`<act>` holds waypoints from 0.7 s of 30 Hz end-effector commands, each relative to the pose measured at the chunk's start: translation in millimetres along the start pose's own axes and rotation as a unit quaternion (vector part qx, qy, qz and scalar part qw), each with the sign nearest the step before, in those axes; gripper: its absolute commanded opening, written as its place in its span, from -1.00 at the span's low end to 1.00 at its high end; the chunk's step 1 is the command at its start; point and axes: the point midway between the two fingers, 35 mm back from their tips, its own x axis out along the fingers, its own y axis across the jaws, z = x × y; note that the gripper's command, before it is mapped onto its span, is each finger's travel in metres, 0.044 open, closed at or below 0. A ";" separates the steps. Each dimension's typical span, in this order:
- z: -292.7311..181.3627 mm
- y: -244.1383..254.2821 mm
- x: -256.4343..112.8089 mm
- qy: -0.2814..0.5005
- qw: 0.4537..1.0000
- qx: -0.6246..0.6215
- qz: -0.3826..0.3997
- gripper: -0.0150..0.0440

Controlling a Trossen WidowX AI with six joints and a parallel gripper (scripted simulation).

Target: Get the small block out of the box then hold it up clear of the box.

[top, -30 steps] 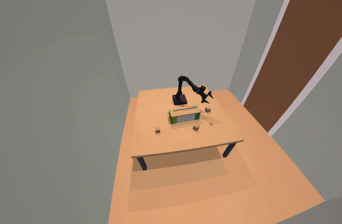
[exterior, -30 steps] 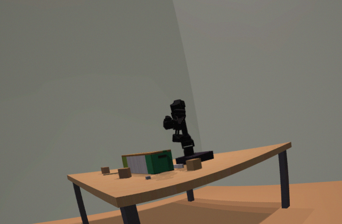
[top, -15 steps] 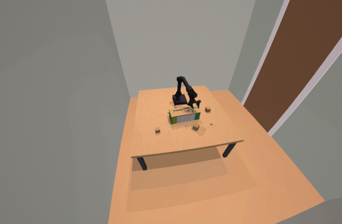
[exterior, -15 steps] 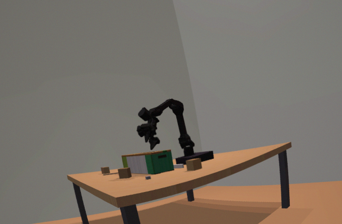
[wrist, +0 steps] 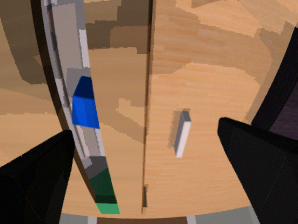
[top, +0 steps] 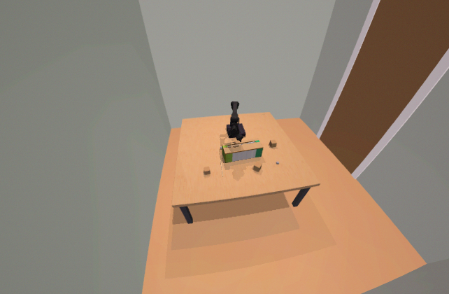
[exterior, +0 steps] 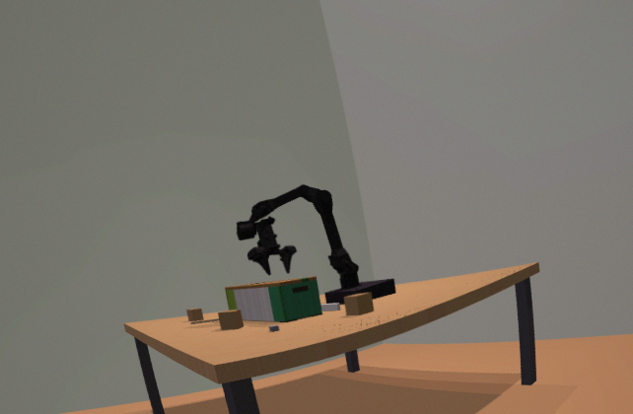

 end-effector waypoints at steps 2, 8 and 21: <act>0.6 -7.4 -5.5 0.018 0.999 0.031 -0.013 0.86; 1.7 -7.1 -3.0 0.018 0.999 0.031 -0.013 0.86; 9.3 -5.1 16.3 0.018 0.999 0.030 -0.013 0.86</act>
